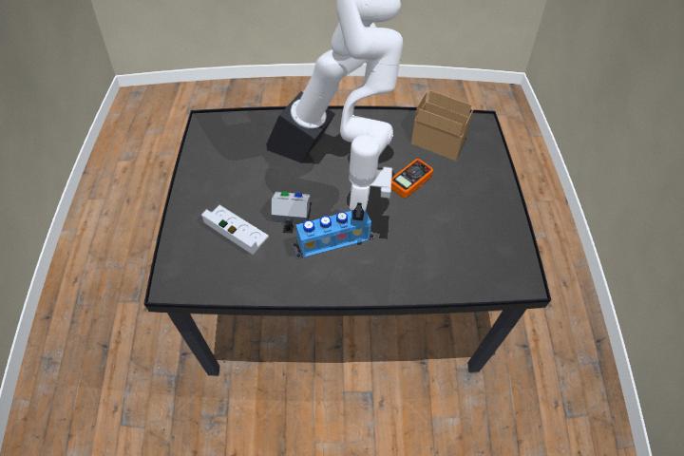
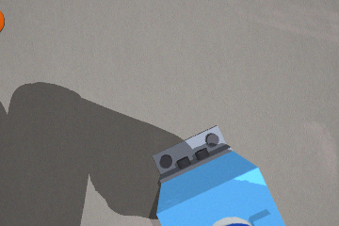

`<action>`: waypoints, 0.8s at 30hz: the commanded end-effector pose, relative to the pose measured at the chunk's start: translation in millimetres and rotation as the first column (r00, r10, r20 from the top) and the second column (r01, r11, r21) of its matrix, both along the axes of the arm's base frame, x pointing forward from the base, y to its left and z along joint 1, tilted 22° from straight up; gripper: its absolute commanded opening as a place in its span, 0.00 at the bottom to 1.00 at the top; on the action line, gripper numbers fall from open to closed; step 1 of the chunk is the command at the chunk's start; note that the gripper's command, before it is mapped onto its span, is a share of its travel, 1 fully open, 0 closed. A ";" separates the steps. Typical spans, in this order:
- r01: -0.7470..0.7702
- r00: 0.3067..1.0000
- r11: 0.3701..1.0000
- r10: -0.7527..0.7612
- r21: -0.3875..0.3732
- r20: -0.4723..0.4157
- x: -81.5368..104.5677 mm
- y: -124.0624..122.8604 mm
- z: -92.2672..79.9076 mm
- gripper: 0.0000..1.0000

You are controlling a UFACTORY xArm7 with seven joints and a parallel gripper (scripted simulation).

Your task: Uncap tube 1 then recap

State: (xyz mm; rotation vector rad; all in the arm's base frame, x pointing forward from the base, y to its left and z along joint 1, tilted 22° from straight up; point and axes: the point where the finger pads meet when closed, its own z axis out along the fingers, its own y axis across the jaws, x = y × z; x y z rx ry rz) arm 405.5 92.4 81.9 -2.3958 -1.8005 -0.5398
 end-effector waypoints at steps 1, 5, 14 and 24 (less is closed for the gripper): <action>-0.176 0.982 0.984 0.178 -0.029 0.063 0.9 -0.5 0.8 0.00; -0.350 0.927 0.932 0.359 -0.090 0.109 0.9 -0.5 0.9 0.00; -0.611 0.749 0.763 0.644 -0.210 0.158 0.9 -0.6 1.0 0.00; -0.823 0.400 0.429 0.903 -0.372 0.156 0.8 -0.6 1.1 0.00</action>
